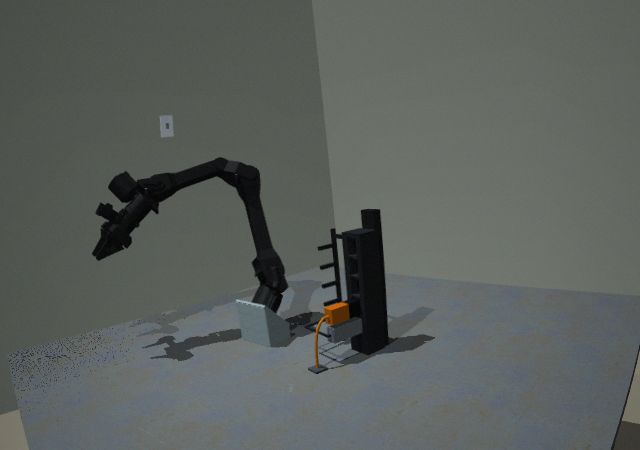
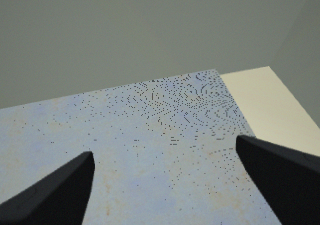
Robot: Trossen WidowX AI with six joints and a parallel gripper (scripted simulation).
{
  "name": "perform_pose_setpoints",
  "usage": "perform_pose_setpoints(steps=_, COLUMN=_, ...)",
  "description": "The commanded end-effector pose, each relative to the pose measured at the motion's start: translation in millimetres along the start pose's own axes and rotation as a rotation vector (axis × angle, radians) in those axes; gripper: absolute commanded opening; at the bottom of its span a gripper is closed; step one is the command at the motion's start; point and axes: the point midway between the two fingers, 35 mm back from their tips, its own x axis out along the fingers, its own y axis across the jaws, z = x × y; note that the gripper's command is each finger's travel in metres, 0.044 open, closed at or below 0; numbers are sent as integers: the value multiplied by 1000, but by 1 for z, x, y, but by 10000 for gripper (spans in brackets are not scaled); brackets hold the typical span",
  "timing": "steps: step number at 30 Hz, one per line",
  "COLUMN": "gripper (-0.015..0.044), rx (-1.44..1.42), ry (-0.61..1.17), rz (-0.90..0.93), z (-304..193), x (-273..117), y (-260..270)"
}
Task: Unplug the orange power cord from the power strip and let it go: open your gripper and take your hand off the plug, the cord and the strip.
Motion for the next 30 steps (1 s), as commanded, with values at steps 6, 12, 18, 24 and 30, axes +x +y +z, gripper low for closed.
perform_pose_setpoints(steps=6, gripper=243, rx=-10, ry=43, rz=129, z=9, x=-13, y=84)
perform_pose_setpoints(steps=12, gripper=160, rx=-35, ry=117, rz=265, z=-1, x=-35, y=182)
perform_pose_setpoints(steps=18, gripper=160, rx=-56, ry=185, rz=344, z=-21, x=-55, y=245)
perform_pose_setpoints(steps=24, gripper=160, rx=-68, ry=362, rz=398, z=-70, x=-86, y=319)
perform_pose_setpoints(steps=30, gripper=160, rx=-80, ry=591, rz=378, z=-145, x=-128, y=381)
